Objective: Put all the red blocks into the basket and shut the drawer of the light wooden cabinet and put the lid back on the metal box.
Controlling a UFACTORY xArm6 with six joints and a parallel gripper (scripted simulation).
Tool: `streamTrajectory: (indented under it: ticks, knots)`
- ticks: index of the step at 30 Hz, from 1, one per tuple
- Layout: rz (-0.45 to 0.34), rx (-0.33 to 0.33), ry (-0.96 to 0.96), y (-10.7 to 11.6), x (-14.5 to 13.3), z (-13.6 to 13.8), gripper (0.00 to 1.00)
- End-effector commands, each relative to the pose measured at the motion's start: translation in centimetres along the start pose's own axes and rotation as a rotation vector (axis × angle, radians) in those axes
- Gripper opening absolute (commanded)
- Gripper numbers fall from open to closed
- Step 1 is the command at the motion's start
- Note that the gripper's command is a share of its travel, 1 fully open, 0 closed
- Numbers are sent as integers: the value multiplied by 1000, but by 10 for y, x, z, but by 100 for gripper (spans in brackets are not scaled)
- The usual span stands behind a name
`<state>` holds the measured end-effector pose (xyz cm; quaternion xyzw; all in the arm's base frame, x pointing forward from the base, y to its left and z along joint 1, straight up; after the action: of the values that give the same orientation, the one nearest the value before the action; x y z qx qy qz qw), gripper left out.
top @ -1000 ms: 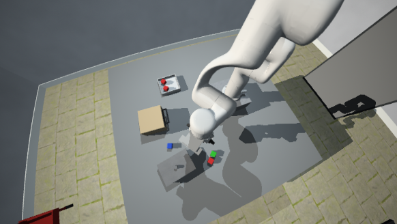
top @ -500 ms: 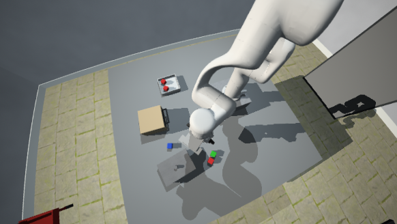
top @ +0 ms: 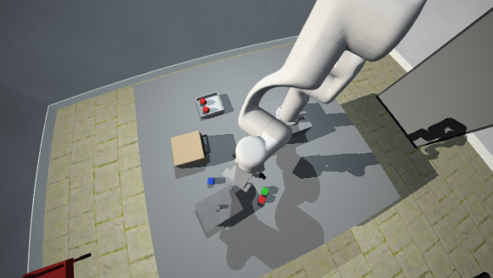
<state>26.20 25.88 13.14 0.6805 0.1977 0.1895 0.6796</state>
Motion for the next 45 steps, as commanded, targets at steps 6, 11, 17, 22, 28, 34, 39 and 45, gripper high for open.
streamTrajectory:
  ticks: [6, 11, 17, 22, 28, 34, 39, 45]
  knots:
    - [4, 1, 0, -7, 1, 0, 62]
    - [4, 1, 0, -15, 1, 0, 62]
    - [4, 1, 0, -25, 1, 0, 62]
    - [4, 1, 0, -33, 1, 0, 62]
    - [4, 1, 0, -47, 1, 0, 62]
    - [4, 1, 0, -60, 2, 0, 62]
    - [4, 1, 0, -69, 2, 0, 62]
    - [4, 1, 0, -84, 2, 0, 62]
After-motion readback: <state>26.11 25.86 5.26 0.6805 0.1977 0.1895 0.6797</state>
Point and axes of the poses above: the point where the finger pads meet when closed, its own y axis back along the fingers, its own z axis across the jaws, x = y × z, the point moved 6 cm from there along y, back along the fingers, and after that the axes turned 13 degrees about -y, right-handed, at the moved point
